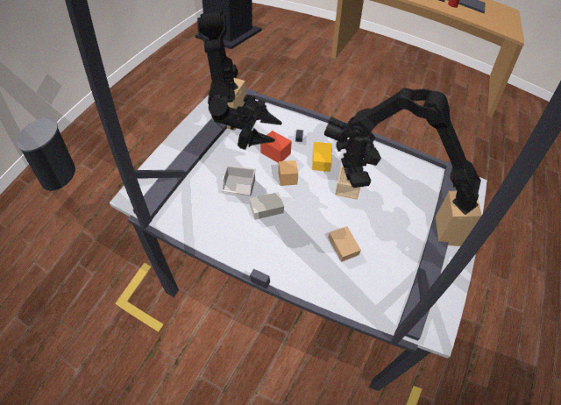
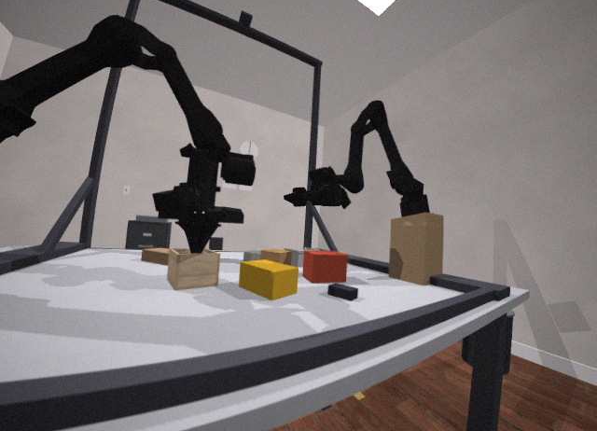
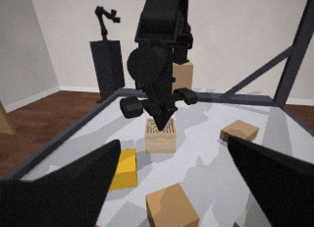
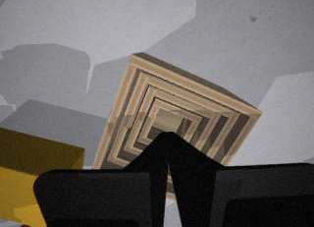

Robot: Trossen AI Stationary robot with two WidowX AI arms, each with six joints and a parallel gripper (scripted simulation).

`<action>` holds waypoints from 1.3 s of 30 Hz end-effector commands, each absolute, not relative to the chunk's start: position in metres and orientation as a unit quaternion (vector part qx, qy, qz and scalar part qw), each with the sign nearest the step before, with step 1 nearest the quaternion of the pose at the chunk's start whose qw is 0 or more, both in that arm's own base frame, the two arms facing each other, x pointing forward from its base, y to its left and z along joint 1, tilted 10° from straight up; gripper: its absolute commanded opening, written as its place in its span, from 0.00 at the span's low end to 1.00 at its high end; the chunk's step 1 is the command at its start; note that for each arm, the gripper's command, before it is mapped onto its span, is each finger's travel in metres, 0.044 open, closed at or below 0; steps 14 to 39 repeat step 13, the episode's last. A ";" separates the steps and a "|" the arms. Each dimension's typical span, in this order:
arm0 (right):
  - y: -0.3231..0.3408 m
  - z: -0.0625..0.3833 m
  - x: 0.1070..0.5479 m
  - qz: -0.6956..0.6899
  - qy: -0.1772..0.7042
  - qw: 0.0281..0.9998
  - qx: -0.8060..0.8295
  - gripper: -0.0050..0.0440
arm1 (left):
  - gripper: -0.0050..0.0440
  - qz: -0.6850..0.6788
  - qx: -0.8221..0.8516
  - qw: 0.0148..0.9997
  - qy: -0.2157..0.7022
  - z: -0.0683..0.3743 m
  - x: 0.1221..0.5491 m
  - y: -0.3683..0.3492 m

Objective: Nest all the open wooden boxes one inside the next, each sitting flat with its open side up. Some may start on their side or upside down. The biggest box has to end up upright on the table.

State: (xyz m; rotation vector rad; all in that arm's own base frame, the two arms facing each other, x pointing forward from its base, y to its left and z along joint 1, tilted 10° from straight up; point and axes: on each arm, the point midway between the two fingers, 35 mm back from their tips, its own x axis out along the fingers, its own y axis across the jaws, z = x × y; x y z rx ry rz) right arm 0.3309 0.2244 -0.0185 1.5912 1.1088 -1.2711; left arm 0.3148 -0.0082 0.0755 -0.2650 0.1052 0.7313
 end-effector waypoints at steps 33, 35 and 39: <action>0.222 0.029 0.335 -0.283 0.592 0.613 0.440 0.00 | 0.92 0.357 -0.130 0.924 0.048 0.077 0.314 -0.008; 0.222 0.029 0.335 -0.283 0.592 0.613 0.440 0.00 | 0.92 0.357 -0.130 0.924 0.048 0.077 0.314 -0.008; 0.222 0.029 0.335 -0.283 0.592 0.613 0.440 0.00 | 0.92 0.357 -0.130 0.924 0.048 0.077 0.314 -0.008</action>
